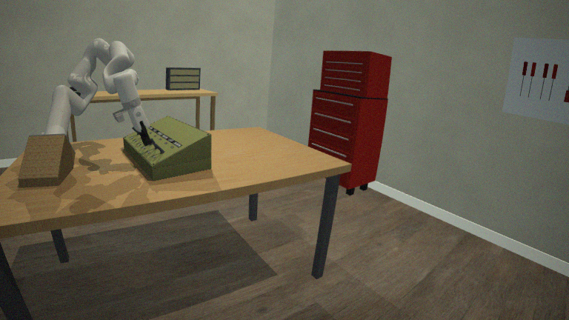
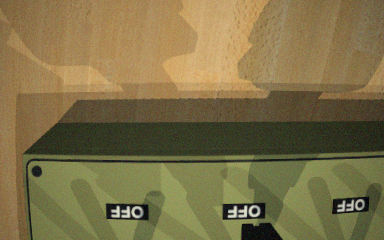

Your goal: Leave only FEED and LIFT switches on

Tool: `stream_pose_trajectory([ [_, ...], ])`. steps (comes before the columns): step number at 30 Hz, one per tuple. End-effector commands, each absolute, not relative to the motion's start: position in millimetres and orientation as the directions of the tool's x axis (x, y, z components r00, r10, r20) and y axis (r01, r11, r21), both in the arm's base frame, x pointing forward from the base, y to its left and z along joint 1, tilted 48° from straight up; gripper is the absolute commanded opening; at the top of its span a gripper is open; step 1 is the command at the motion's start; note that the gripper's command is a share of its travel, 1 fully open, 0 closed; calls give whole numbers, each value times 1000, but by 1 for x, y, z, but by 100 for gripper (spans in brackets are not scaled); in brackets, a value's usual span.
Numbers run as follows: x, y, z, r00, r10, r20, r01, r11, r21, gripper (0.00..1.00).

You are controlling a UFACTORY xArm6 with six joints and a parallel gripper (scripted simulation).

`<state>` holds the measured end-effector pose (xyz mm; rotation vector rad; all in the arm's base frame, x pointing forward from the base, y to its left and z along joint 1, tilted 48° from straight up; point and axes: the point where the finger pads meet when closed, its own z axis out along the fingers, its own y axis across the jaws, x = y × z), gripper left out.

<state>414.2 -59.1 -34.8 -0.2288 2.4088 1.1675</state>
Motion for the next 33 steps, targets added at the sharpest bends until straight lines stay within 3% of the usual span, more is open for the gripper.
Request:
stream_pose_trajectory([
  [1,418,-61,-33,-883,46,-466,-337,630,700,0],
  [33,428,-61,-27,-883,46,-466,-337,630,700,0],
])
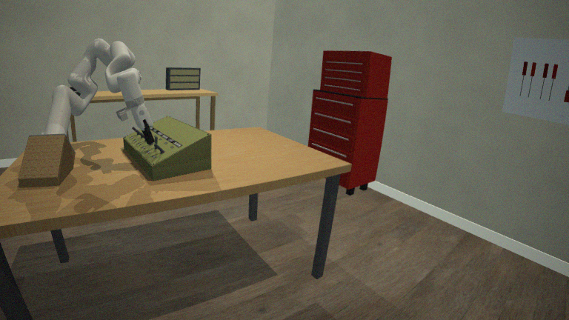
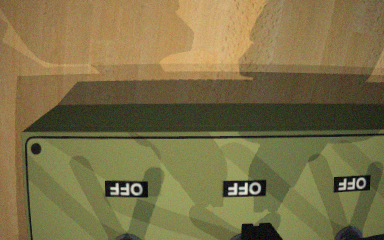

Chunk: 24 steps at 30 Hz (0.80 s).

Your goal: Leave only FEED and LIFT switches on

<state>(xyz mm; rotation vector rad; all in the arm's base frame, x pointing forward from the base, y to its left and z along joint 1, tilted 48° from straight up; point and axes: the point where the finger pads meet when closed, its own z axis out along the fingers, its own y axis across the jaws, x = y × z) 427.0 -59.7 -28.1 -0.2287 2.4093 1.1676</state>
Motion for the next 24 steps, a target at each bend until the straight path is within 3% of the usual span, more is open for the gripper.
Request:
stream_pose_trajectory([
  [1,428,-61,-27,-883,46,-466,-337,630,700,0],
  [24,417,-61,-33,-883,46,-466,-337,630,700,0],
])
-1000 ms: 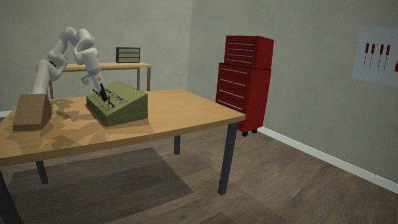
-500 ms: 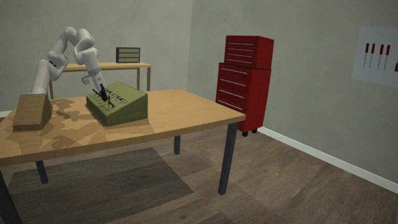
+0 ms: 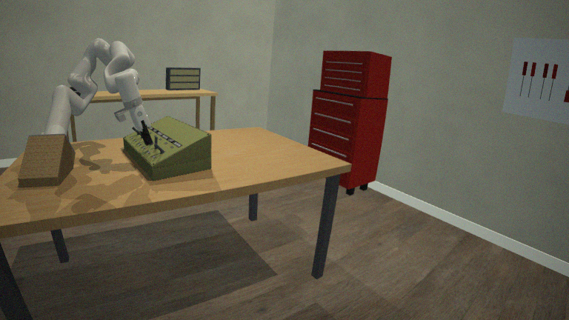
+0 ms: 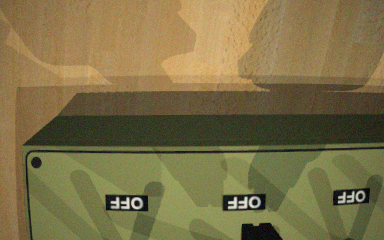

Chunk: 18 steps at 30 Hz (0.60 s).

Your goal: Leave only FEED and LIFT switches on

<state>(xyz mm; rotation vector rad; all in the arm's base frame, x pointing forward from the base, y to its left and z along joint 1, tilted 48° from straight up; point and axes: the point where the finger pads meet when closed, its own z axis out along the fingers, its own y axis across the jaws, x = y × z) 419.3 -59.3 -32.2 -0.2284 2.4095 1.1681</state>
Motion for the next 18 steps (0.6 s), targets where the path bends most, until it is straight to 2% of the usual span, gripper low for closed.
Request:
stream_pose_trajectory([
  [1,417,-61,-33,-883,46,-466,-337,630,700,0],
  [18,403,-92,-11,-883,46,-466,-337,630,700,0],
])
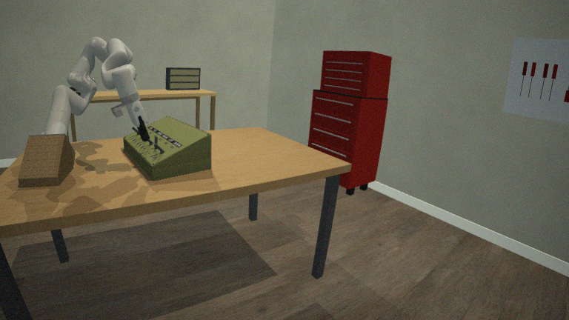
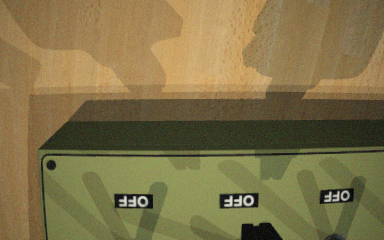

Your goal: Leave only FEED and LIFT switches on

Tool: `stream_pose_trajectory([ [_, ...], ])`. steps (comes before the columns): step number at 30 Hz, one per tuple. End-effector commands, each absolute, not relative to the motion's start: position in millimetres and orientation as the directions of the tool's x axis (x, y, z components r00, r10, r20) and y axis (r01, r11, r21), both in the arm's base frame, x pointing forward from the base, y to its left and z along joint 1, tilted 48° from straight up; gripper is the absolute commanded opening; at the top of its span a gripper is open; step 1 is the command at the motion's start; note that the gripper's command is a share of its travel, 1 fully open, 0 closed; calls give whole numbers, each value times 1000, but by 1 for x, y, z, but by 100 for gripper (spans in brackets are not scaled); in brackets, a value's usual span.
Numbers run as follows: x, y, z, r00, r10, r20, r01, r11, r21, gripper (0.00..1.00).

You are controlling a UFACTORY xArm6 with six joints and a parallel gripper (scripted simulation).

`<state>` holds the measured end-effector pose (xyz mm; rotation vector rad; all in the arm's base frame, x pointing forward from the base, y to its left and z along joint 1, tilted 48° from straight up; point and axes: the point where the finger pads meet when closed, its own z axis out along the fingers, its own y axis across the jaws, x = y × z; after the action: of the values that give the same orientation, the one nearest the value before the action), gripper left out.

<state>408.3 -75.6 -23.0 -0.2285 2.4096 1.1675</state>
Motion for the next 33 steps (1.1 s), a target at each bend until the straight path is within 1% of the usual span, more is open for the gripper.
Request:
stream_pose_trajectory([
  [1,401,-98,-8,-883,46,-466,-337,630,700,0],
  [13,381,-145,25,-883,46,-466,-337,630,700,0],
  [22,378,-151,30,-883,46,-466,-337,630,700,0],
  [24,374,-144,40,-883,46,-466,-337,630,700,0],
  [27,352,-114,77,-883,46,-466,-336,630,700,0],
  [29,352,-114,77,-883,46,-466,-336,630,700,0],
  [30,341,-101,90,-883,46,-466,-336,630,700,0],
  [33,331,-88,101,-883,46,-466,-336,630,700,0],
])
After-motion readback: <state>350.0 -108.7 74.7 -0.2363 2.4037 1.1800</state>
